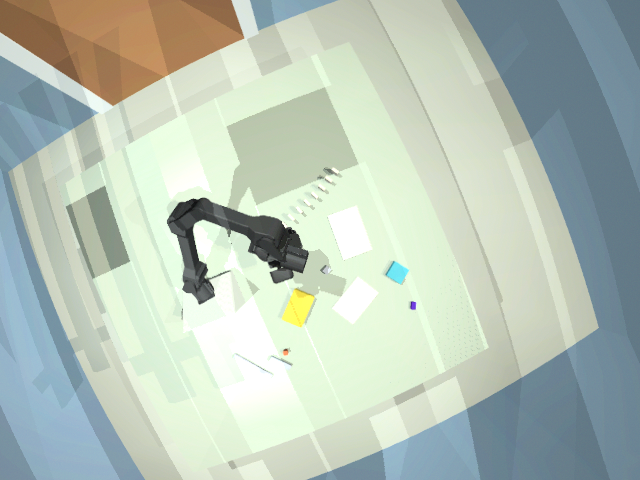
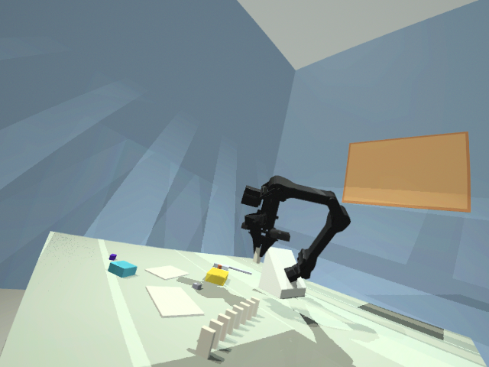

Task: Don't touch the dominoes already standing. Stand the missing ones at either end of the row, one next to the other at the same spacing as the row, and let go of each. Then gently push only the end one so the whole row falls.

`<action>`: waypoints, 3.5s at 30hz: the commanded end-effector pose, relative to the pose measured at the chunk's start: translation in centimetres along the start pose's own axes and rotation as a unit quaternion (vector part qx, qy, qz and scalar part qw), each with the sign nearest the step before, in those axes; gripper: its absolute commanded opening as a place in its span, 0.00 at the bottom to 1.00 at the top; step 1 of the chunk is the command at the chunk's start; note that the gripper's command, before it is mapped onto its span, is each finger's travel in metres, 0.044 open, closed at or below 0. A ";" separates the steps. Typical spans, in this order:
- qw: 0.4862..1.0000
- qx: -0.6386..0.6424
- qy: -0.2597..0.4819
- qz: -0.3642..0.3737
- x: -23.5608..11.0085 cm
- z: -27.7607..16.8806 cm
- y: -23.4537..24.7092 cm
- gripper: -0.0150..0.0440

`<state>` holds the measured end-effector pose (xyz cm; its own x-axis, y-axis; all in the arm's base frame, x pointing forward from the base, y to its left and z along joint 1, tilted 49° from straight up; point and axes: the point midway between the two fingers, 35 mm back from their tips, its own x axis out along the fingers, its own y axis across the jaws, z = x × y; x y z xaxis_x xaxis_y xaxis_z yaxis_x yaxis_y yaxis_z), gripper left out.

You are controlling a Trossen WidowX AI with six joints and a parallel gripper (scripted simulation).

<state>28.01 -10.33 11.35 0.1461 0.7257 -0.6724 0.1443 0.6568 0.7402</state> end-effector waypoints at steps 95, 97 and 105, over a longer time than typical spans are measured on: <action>0.957 0.289 0.001 0.011 3.8 -1.5 4.8 0.47; 0.927 0.375 0.003 0.010 4.5 -1.9 4.6 0.38; 0.833 0.553 0.008 0.008 6.2 -3.0 4.2 0.25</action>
<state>27.70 -4.06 11.96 0.1435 0.7377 -0.6597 0.7027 0.3935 0.5928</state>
